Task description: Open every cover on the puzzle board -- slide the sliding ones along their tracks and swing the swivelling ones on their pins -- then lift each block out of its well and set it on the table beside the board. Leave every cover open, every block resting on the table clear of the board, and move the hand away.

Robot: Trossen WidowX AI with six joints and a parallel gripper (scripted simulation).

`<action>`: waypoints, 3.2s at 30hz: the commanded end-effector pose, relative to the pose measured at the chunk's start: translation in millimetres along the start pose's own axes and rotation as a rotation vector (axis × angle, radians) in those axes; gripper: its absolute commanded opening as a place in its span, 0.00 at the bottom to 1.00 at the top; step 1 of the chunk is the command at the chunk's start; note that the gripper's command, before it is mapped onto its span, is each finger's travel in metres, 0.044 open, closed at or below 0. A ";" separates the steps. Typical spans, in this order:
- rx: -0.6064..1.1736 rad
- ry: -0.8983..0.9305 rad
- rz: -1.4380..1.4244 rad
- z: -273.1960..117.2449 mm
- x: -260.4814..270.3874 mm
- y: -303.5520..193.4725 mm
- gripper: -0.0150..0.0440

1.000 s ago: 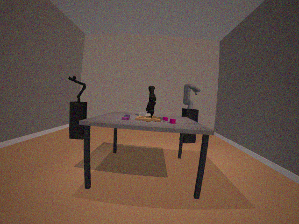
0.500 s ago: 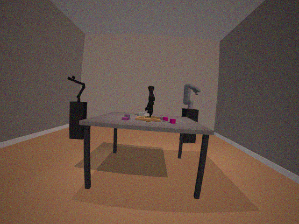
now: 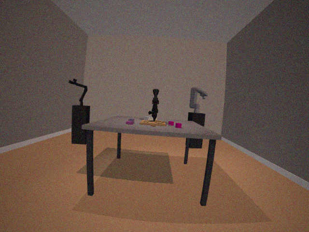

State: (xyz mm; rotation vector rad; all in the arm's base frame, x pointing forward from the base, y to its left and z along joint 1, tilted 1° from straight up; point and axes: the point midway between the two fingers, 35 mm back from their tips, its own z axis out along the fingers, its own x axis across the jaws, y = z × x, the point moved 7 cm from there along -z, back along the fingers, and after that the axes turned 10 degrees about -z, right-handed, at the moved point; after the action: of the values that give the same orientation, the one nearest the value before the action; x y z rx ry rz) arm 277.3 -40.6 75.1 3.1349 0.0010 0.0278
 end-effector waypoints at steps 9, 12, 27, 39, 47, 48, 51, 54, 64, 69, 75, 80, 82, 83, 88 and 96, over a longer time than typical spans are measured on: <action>-0.004 -0.003 -0.002 1.0 -3.9 11.5 0.25; -0.004 -0.003 -0.002 1.0 -4.8 14.4 0.25; -0.005 -0.003 -0.002 -5.8 -6.4 23.1 0.25; -0.005 -0.003 -0.002 -21.0 -5.7 25.1 0.25; -0.006 -0.003 -0.002 -31.3 -5.7 26.4 0.25; -0.006 -0.003 -0.002 -32.6 -5.8 26.6 0.25; -0.006 -0.003 -0.002 -36.5 -5.9 27.0 0.25; -0.006 -0.003 -0.002 -40.4 -6.1 27.4 0.25; -0.001 -0.006 0.002 -47.7 -13.7 21.9 0.25; -0.001 -0.007 0.001 -54.3 -35.3 4.2 0.25; -0.001 -0.009 0.000 -58.7 -62.8 -13.9 0.25; 0.000 -0.010 -0.001 -59.3 -86.5 -26.4 0.25; 0.000 -0.010 -0.002 -59.1 -92.4 -29.2 0.25; 0.000 -0.010 -0.002 -59.0 -93.1 -29.5 0.25; 0.000 -0.010 -0.002 -59.0 -93.1 -29.5 0.25; 0.000 -0.010 -0.002 -59.0 -93.1 -29.5 0.25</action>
State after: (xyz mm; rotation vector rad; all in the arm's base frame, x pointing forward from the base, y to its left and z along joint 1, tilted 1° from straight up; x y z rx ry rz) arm 185.0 -10.8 133.7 3.1355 0.0095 0.0260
